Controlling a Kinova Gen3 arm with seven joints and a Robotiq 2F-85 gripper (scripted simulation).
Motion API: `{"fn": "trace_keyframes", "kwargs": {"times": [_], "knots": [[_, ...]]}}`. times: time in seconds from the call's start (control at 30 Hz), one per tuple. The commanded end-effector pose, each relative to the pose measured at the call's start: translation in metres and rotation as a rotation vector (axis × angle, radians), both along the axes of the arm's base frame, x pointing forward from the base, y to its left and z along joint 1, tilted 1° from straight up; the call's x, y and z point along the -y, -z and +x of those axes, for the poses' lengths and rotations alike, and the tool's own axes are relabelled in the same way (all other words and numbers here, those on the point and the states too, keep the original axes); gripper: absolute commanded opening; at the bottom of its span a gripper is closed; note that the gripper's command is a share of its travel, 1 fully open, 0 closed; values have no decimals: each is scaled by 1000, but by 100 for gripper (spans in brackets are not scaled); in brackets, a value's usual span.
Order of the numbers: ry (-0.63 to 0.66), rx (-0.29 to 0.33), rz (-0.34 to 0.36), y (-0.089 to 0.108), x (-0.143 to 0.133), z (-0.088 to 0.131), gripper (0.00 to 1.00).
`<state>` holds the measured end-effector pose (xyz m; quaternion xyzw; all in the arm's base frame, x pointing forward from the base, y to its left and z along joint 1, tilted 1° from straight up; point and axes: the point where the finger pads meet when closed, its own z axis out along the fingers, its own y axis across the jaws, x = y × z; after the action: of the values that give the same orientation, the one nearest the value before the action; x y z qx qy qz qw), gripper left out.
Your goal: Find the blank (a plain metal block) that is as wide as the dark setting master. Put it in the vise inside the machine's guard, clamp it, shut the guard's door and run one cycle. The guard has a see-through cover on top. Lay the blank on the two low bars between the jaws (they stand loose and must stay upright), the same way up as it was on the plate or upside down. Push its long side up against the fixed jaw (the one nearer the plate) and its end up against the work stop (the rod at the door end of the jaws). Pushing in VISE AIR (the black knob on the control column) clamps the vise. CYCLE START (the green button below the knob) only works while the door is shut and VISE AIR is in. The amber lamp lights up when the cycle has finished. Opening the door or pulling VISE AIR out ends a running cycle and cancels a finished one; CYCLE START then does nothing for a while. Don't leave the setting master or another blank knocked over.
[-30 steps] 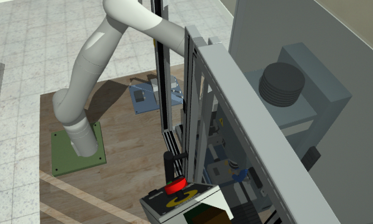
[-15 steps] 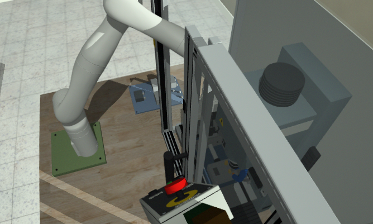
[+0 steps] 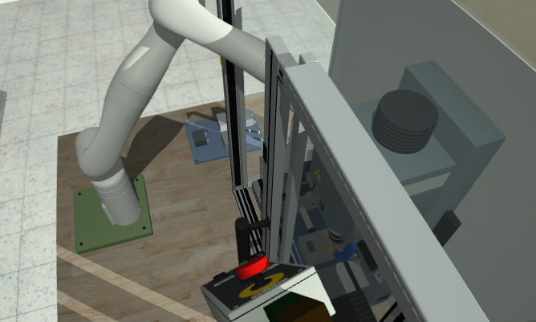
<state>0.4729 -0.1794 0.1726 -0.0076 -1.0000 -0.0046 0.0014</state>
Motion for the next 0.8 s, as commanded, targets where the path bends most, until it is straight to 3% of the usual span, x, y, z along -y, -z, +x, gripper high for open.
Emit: {"fn": "trace_keyframes", "kwargs": {"times": [0.0, 0.77], "knots": [[-2, 6, 3, 2, 0, 1, 10], [-2, 6, 3, 4, 0, 2, 10]]}}
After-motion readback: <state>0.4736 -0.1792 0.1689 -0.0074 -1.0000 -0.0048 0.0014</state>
